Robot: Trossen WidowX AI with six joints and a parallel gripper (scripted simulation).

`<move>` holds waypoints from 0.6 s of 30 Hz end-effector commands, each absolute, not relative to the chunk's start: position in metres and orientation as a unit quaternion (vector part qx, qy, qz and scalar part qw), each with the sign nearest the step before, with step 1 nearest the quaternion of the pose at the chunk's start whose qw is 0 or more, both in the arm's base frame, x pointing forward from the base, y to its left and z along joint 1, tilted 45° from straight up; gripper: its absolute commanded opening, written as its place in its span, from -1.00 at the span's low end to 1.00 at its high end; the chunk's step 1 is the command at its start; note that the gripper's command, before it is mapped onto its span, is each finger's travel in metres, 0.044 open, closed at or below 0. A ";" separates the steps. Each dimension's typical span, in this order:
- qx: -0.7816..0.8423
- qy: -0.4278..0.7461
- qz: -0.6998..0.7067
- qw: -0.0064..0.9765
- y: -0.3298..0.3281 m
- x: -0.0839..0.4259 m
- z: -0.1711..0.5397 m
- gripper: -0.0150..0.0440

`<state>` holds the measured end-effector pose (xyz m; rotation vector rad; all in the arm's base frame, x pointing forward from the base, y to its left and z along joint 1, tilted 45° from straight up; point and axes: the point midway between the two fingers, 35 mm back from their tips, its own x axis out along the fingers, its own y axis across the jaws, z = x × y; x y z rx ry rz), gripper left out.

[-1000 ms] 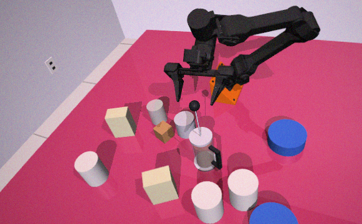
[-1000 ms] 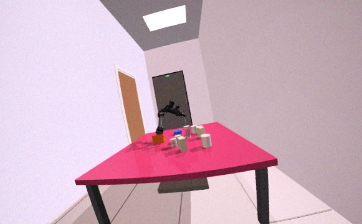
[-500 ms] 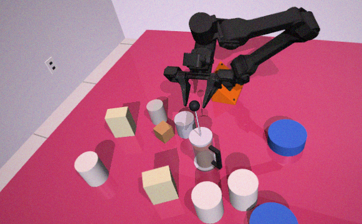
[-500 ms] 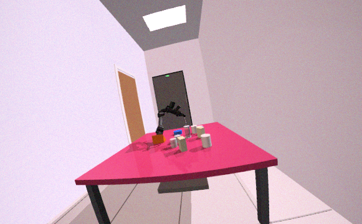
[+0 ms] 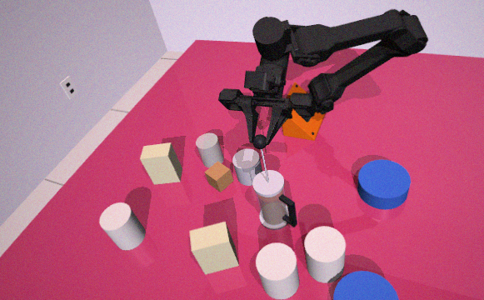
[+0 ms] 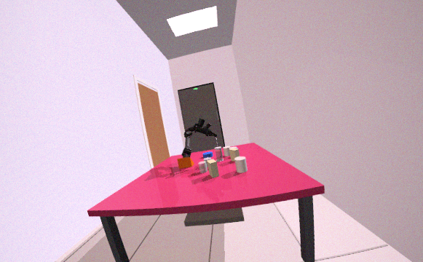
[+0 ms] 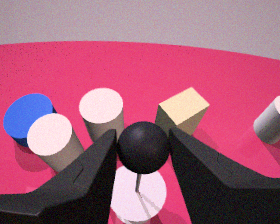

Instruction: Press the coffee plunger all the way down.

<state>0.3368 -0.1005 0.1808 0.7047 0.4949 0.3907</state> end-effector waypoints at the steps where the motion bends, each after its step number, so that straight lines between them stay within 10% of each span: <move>1: 0.340 0.241 0.188 0.890 -0.097 0.338 0.176 -0.11; 18: 0.338 0.243 0.187 0.890 -0.080 0.340 0.154 -0.11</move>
